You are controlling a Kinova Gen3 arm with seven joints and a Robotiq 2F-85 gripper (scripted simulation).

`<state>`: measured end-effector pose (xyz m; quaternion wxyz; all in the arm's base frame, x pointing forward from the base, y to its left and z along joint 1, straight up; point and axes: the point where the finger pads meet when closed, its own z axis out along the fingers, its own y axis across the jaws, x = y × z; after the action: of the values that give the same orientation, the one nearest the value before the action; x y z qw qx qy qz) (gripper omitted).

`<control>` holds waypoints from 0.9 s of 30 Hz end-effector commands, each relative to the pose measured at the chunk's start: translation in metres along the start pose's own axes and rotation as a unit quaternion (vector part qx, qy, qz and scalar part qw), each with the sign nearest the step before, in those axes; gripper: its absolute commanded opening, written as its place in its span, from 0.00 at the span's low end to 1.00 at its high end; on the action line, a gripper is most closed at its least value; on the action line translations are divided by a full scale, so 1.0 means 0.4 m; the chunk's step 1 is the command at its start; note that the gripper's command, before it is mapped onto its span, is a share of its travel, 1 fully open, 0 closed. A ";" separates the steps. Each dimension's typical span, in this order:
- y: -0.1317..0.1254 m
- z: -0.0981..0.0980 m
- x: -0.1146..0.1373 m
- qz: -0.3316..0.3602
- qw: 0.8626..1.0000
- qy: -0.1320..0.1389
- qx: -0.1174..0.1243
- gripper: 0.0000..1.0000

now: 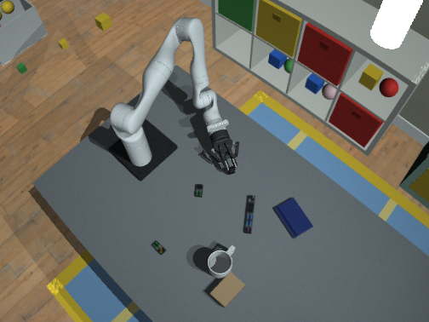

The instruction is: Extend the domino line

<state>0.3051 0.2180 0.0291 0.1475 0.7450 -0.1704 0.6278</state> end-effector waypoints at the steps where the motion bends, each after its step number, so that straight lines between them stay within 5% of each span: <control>1: 0.006 0.003 -0.008 0.004 1.000 -0.003 -0.004 0.29; 21: 0.006 0.003 -0.008 0.004 1.000 -0.003 -0.004 0.29; 22: 0.006 0.003 -0.008 0.004 1.000 -0.003 -0.004 0.47; 27: 0.006 0.003 -0.008 0.004 1.000 -0.003 -0.004 0.47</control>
<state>0.3052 0.2176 0.0288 0.1479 0.7450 -0.1705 0.6278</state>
